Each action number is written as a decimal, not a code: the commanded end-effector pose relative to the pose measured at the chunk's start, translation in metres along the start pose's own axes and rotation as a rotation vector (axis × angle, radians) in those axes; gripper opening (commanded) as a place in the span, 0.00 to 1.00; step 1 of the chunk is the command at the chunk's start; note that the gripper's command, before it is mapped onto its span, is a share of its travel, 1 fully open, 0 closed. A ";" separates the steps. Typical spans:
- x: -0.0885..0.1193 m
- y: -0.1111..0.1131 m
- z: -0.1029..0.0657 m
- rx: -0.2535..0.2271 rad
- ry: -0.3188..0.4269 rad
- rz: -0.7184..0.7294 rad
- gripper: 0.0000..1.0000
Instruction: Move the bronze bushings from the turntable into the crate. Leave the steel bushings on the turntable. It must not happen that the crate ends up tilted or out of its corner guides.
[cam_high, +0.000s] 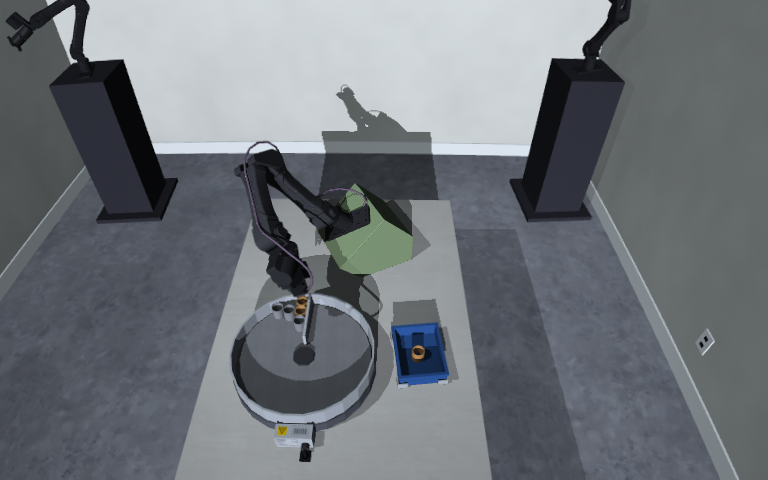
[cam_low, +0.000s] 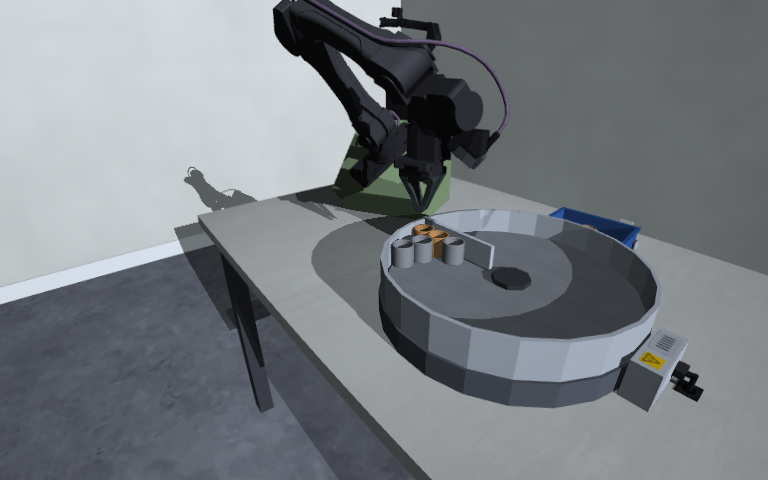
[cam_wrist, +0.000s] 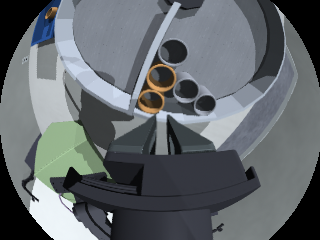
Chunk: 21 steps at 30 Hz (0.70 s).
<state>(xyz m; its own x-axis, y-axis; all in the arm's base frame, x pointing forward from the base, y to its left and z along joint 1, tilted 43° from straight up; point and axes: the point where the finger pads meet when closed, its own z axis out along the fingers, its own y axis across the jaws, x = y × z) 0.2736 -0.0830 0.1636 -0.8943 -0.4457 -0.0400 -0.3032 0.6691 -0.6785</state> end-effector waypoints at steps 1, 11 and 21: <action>-0.005 -0.002 -0.006 0.007 -0.045 0.018 0.13; -0.001 0.000 -0.003 0.003 -0.035 0.016 0.13; -0.001 0.000 -0.003 0.003 -0.035 0.016 0.13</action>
<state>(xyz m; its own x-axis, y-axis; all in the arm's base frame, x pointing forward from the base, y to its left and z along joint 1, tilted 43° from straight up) 0.2736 -0.0828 0.1635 -0.8937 -0.4469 -0.0394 -0.3047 0.6691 -0.6779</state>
